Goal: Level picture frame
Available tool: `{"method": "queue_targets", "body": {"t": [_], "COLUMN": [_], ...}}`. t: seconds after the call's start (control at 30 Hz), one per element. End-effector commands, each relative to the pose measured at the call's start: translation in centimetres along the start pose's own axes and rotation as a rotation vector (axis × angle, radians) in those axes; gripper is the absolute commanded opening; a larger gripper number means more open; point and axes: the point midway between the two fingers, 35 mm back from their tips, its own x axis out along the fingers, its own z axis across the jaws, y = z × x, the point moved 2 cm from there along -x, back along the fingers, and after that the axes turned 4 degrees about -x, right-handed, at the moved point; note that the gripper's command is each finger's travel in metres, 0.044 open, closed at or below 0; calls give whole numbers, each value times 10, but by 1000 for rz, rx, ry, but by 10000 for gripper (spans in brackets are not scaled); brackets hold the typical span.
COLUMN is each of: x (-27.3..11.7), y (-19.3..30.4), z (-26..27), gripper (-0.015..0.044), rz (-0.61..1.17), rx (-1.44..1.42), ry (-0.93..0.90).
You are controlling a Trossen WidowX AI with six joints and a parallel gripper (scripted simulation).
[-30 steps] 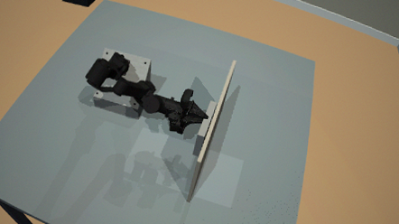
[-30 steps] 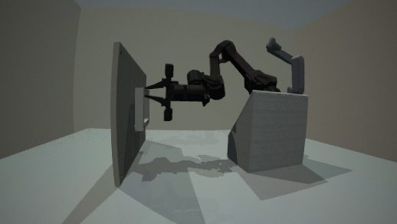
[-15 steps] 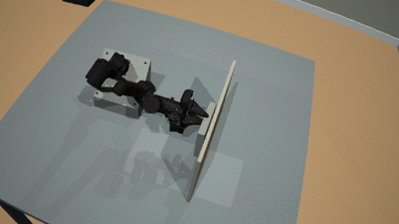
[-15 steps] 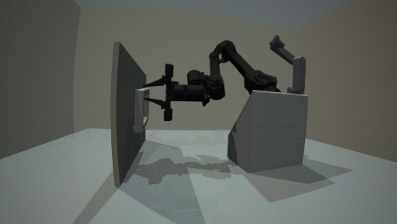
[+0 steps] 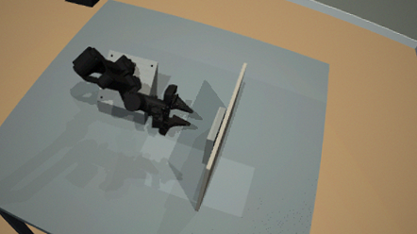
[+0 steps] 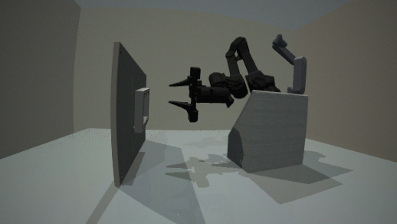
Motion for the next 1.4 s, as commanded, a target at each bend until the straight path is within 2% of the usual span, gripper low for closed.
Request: {"method": "queue_targets", "body": {"t": [0.0, 0.1, 0.53, 1.0, 1.37], "x": [-12, -8, -57, -104, -108], "y": [3, -3, -26, -13, -10], "z": [2, 0, 11, 37, 40], "gripper": [260, 260, 260, 260, 260], "rz": [4, 7, 43, 63, 66], "rx": [-37, -11, -35, -43, -111], "ry": [-8, -2, -13, -28, -42]}}
